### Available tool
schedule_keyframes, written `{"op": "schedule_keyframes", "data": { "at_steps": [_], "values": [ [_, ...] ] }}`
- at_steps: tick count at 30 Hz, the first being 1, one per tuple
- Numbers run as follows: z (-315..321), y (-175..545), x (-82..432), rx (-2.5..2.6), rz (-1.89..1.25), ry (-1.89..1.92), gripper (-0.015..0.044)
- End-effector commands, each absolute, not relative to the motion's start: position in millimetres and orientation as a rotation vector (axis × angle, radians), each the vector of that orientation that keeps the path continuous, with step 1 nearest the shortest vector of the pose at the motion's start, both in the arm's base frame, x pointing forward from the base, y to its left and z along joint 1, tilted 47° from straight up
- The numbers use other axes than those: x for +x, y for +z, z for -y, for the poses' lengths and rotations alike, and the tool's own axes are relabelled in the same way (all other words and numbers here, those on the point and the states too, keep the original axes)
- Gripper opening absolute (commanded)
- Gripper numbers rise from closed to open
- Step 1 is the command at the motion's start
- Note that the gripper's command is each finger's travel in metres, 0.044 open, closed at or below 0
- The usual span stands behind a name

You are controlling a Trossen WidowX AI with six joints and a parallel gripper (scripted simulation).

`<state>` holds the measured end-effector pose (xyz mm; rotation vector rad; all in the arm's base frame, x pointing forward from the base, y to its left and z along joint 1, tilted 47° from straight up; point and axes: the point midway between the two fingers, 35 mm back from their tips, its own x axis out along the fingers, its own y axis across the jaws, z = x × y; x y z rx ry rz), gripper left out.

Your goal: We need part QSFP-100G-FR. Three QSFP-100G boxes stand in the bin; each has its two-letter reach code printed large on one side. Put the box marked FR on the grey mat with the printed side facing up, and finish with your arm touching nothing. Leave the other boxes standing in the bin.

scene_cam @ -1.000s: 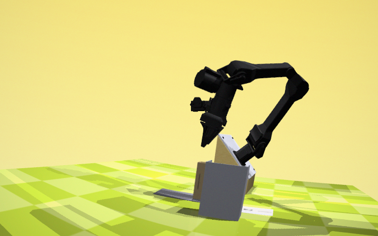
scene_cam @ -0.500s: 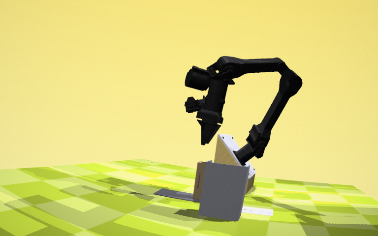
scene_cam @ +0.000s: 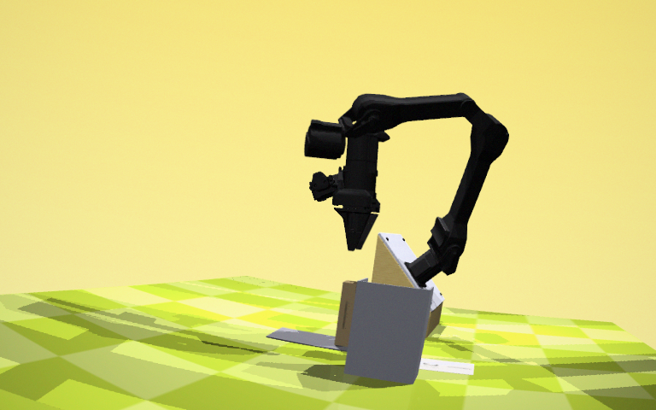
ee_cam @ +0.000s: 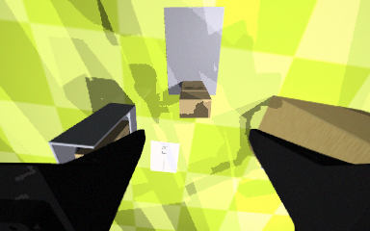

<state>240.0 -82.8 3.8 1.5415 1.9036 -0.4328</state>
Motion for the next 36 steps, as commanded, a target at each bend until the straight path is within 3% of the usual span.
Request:
{"op": "schedule_keyframes", "data": {
  "at_steps": [1,36],
  "values": [
    [85.2,-0.9,241.2,1.555,-1.925,-0.41,0.044],
    [100.2,-58.3,241.0,1.639,-2.1,-0.246,0.044]
  ]
}}
